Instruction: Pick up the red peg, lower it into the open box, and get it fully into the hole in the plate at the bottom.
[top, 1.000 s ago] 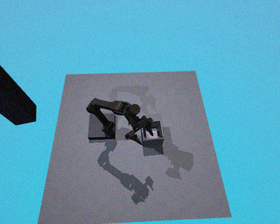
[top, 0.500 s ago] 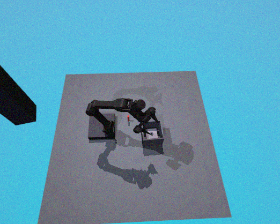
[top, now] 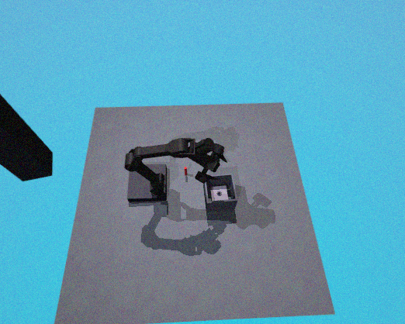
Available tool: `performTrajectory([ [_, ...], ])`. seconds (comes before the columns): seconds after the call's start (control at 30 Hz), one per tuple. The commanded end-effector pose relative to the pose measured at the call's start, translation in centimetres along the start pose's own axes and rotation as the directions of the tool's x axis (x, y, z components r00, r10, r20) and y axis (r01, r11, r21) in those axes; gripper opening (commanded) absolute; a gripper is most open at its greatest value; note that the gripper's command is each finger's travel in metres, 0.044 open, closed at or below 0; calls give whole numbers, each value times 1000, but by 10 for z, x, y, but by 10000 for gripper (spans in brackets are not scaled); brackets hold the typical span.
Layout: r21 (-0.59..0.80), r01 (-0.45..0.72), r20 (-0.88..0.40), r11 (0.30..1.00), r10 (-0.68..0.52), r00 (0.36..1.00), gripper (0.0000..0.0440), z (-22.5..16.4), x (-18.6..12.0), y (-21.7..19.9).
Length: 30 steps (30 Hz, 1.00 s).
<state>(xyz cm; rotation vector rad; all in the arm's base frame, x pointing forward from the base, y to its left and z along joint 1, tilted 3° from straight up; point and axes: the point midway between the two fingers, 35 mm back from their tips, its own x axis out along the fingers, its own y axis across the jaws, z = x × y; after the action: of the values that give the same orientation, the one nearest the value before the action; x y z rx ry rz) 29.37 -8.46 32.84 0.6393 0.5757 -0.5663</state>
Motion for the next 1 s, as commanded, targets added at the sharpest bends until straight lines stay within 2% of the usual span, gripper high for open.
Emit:
performTrajectory([
  [0.0,42,-18,-96,999,22,995,440,-26,6,8],
  [0.4,144,35,-398,989,25,917,440,-111,11,20],
  [0.7,170,171,-585,971,-40,810,440,-169,7,15],
  [0.97,156,316,-697,936,-123,706,440,-213,1,5],
])
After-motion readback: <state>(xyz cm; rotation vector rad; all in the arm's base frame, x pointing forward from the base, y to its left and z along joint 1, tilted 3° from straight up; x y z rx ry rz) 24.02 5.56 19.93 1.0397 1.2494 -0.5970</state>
